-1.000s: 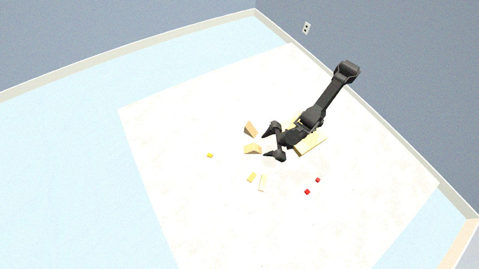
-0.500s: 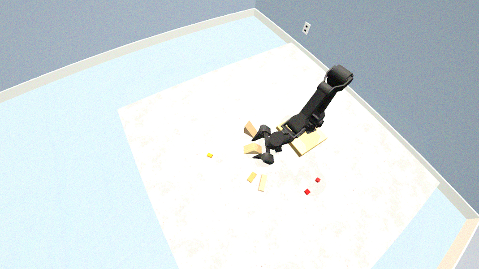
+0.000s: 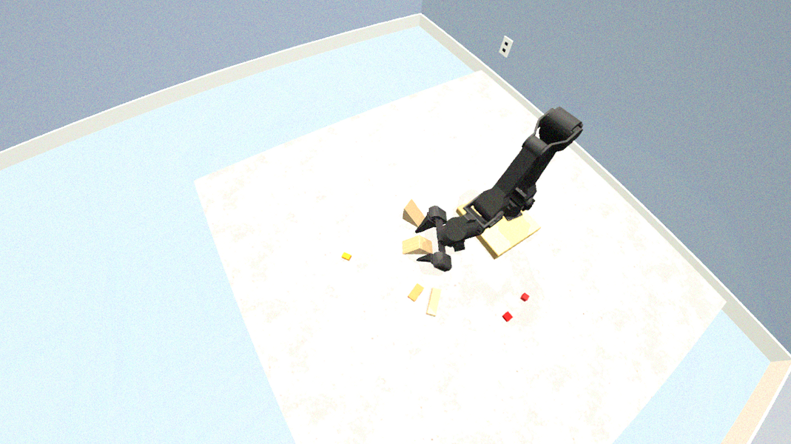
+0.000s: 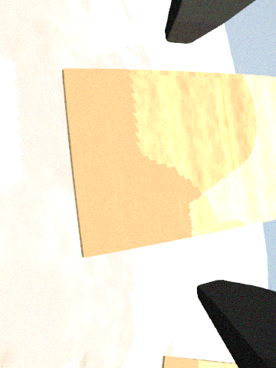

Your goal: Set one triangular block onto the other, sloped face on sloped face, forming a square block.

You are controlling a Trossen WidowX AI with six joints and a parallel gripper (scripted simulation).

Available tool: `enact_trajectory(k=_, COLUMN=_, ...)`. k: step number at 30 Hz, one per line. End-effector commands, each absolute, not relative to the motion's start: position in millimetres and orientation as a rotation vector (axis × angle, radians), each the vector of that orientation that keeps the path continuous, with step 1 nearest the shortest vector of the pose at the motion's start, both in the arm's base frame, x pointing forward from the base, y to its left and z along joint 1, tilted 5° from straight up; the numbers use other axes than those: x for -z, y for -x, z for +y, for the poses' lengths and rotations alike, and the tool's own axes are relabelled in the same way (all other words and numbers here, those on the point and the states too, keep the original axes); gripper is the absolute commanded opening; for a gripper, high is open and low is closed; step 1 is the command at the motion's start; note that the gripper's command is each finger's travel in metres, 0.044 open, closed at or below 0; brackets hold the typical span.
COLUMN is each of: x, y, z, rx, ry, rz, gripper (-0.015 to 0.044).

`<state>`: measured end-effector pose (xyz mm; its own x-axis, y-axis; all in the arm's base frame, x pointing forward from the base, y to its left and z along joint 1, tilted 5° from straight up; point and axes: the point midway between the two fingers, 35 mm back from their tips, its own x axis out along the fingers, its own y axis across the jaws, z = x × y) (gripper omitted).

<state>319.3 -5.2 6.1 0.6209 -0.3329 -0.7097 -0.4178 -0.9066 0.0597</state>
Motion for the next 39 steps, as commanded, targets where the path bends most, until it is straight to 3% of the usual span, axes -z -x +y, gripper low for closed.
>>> enact_trajectory(k=1, x=-4.1, y=-317.9, z=-5.2, rx=-1.172, ry=2.729, rz=0.629, gripper=0.044)
enact_trajectory(k=30, x=-4.1, y=-317.9, z=-5.2, rx=-1.172, ry=2.729, rz=0.629, gripper=0.044)
enact_trajectory(k=39, x=-5.6, y=-319.1, z=-5.3, rx=-1.162, ry=2.727, rz=0.634, gripper=0.0204)
